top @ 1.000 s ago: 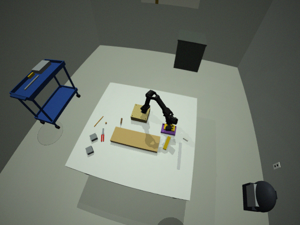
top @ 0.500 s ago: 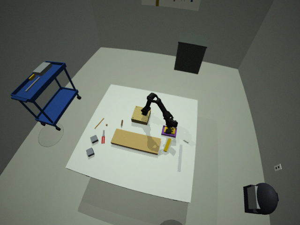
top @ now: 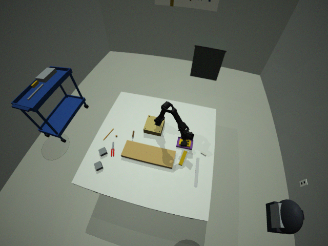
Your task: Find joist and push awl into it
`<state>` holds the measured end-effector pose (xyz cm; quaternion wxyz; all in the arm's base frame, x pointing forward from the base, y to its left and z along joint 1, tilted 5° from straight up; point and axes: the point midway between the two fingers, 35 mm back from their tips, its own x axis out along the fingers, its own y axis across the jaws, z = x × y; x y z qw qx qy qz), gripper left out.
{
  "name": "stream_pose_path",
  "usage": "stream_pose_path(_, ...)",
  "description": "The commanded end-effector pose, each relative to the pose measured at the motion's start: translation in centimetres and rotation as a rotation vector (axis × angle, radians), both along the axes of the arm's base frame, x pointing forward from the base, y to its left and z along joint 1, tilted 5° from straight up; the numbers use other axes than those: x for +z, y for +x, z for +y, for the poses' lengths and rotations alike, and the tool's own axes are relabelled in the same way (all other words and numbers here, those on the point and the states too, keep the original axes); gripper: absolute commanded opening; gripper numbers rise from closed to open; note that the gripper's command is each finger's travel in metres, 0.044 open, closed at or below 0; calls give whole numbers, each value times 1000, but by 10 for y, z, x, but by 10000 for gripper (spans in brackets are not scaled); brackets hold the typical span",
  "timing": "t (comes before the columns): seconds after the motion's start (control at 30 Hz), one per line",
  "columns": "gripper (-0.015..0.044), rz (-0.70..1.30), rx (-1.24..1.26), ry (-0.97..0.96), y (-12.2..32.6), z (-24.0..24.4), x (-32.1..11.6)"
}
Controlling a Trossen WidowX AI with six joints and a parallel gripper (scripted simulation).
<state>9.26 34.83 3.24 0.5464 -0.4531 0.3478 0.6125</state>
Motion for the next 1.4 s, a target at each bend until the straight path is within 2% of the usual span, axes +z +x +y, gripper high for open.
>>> stream_pose_path(0.0,157,0,0,0,0,0,1)
stream_pose_path(0.23,341,0,0,0,0,0,4)
stream_pose_path(0.37,440,0,0,0,-1,1,38)
stream_pose_path(0.5,440,1,0,0,-5,-8,92)
stream_pose_path(0.6,440,1,0,0,-6,-9,96)
stream_pose_path(0.63,440,-1,-1,8,-3,-6,85)
stream_pose_path(0.73,440,16,-106,4,18,-13,82)
stream_pose_path(0.9,440,79,-500,-4,90,-51,73)
stream_pose_path(1.0,440,153,-719,18,116,-72,69)
stream_pose_path(1.2,440,285,-1301,29,181,-148,54)
stream_pose_path(1.37,440,378,-1743,49,214,-223,42)
